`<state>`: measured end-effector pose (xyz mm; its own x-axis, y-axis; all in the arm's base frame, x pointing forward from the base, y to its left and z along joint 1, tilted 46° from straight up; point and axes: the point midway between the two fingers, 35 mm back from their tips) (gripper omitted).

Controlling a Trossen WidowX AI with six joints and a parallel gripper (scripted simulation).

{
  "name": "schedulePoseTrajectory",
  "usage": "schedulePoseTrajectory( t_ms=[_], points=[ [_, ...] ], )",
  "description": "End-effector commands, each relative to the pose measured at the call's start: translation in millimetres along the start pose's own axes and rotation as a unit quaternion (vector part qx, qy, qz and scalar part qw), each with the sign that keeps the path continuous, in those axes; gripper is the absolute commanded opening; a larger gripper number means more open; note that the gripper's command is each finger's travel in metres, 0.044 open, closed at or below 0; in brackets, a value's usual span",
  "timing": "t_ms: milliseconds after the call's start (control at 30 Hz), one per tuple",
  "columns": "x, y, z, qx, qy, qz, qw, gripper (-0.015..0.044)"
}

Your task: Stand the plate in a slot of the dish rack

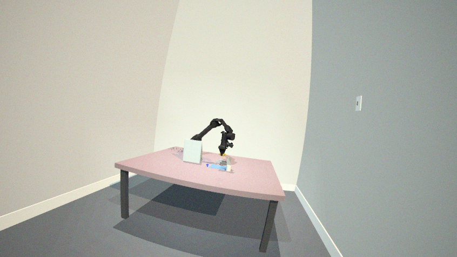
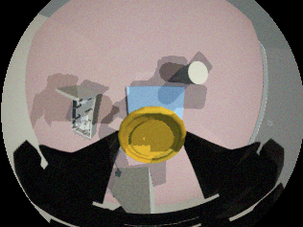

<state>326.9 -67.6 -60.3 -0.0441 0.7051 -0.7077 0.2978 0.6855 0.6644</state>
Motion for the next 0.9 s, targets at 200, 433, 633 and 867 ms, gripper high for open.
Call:
schedulePoseTrajectory(
  t_ms=[200, 433, 633, 867],
  points=[
    [-53, -1, 1, -0.004, 0.0, 0.0, 1.0, 0.0],
    [-66, 0, 1, -0.005, 0.001, 0.001, 1.0, 0.0],
    [-69, 17, -6, 0.073, 0.001, 0.0, 0.997, 0.0],
    [-73, 43, -19, 0.194, 0.001, 0.0, 0.981, 0.0]
  ],
)
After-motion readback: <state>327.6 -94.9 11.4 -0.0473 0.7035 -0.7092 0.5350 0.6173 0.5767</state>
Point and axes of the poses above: the point midway between the two fingers, 35 mm back from their tips, its own x axis out along the fingers, its own y axis across the jaws, z = x × y, and after that the axes turned 15 degrees about x, right-handed
